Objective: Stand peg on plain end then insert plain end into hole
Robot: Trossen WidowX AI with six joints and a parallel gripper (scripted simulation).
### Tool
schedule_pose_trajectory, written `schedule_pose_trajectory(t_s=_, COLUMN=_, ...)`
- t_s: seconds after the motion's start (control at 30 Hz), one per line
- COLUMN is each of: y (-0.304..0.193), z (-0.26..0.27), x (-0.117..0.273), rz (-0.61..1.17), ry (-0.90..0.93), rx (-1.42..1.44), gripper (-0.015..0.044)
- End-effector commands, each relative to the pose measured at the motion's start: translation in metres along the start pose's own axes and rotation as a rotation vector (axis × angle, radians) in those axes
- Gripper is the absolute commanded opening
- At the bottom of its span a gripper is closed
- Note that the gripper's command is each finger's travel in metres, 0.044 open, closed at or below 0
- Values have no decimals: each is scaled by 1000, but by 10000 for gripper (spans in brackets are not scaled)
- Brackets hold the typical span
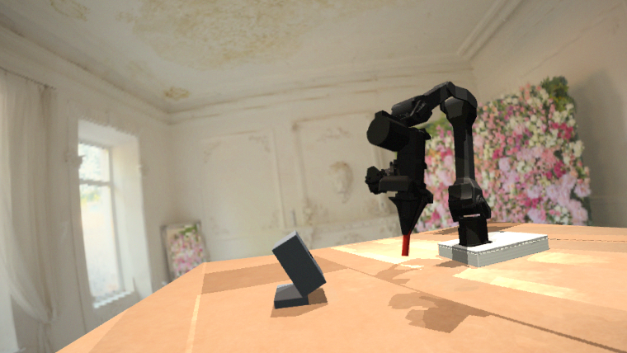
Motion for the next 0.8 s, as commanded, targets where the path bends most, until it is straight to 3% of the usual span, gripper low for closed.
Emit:
schedule_pose_trajectory(t_s=0.0, y=2, z=-2, x=0, rz=-20, ry=31, rx=-31, gripper=0)
schedule_pose_trajectory(t_s=0.77, y=10, z=-10, x=-7, rz=-97, ry=174, rx=-175, gripper=0)
Point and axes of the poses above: the point midway between the two fingers, 35 mm back from their tips, its own x axis back along the fingers, its own z axis across the jaws, y = z × x, the point moved 9 cm from there along x, back along the fingers, and after that the axes turned 12 degrees about -x, right-handed, at the moved point
